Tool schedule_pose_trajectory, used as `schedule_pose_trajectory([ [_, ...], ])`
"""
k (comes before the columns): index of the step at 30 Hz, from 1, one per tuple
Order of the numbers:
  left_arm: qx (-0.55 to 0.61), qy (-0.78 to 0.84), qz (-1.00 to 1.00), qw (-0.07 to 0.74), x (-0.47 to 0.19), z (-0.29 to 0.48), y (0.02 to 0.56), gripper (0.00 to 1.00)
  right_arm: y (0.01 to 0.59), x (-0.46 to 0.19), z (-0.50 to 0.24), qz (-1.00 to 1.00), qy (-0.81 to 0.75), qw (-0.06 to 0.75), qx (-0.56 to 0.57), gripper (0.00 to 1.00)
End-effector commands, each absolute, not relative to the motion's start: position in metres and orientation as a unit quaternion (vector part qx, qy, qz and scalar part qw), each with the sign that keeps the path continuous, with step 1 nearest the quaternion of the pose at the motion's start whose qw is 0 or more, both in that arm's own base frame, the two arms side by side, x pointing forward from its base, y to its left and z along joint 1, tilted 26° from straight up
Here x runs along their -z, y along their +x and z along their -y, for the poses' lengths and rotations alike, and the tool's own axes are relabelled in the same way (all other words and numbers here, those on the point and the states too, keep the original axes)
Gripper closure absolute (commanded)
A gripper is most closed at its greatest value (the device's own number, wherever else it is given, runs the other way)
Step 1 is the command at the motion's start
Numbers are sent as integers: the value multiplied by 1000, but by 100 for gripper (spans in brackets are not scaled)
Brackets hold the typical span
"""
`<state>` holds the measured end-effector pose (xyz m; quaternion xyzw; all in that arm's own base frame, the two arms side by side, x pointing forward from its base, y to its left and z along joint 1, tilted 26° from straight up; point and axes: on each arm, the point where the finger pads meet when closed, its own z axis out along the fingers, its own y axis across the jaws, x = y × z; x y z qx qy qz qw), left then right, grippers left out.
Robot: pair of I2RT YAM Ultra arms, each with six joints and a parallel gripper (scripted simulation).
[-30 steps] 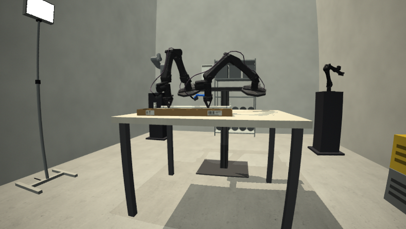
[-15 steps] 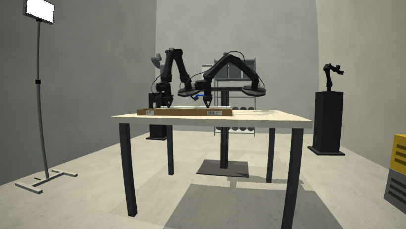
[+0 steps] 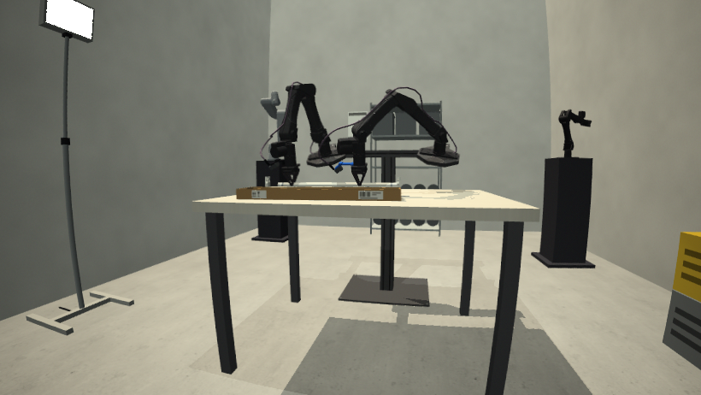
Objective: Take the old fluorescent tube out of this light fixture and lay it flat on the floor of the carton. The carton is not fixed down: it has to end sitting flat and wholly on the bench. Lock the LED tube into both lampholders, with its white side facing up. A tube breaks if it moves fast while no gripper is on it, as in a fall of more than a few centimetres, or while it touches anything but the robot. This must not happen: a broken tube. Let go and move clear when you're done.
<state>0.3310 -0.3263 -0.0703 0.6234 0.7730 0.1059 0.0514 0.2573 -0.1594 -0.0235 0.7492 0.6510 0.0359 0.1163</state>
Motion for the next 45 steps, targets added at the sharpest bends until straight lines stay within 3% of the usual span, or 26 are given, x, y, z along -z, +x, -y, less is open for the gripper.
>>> schedule_pose_trajectory([
  [1, -102, 638, -761, 60, 57, 335, 320, 89, 259, 15, 170, -640, 754, 143, -35, 89],
  [45, -174, 620, -754, 133, 56, 340, 326, 89, 261, 15, 166, -641, 730, 212, -104, 89],
])
